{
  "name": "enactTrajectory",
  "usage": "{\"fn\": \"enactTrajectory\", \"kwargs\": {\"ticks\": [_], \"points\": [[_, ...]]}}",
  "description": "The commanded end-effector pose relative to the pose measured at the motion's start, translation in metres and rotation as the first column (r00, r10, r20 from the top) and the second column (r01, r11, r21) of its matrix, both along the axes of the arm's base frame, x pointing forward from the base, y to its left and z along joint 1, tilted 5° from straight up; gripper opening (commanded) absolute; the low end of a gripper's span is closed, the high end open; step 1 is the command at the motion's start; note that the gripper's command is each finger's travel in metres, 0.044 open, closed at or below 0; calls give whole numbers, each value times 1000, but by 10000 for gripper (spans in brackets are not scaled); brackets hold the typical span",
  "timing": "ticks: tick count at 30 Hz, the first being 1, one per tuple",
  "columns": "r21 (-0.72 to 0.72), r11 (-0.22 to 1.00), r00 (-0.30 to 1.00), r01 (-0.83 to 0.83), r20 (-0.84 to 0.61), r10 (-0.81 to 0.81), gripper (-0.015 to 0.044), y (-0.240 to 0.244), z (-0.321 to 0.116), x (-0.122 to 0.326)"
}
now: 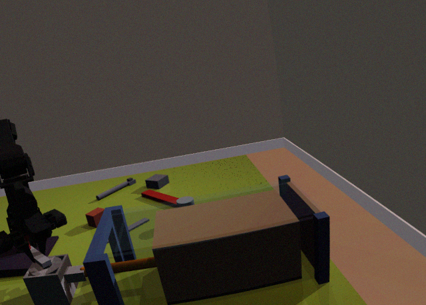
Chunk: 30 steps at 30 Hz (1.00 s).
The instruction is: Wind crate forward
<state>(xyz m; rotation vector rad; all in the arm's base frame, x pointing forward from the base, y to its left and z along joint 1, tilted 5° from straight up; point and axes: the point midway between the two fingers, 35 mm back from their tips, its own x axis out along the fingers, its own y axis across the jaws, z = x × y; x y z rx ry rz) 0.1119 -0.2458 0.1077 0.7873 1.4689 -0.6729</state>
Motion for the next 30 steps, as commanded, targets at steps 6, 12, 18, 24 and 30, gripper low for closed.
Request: {"fn": "enactTrajectory", "kwargs": {"ticks": [6, 12, 18, 24, 30], "points": [[4, 1000, 1000, 28, -6, -28, 0, 0, -4, 1], [4, 1000, 1000, 28, -6, -28, 0, 0, -4, 1], [8, 997, 997, 72, -7, -72, 0, 1, -4, 2], [8, 997, 997, 72, -7, -72, 0, 1, -4, 2], [-1, 999, 999, -43, -5, 43, 0, -1, -4, -2]]}}
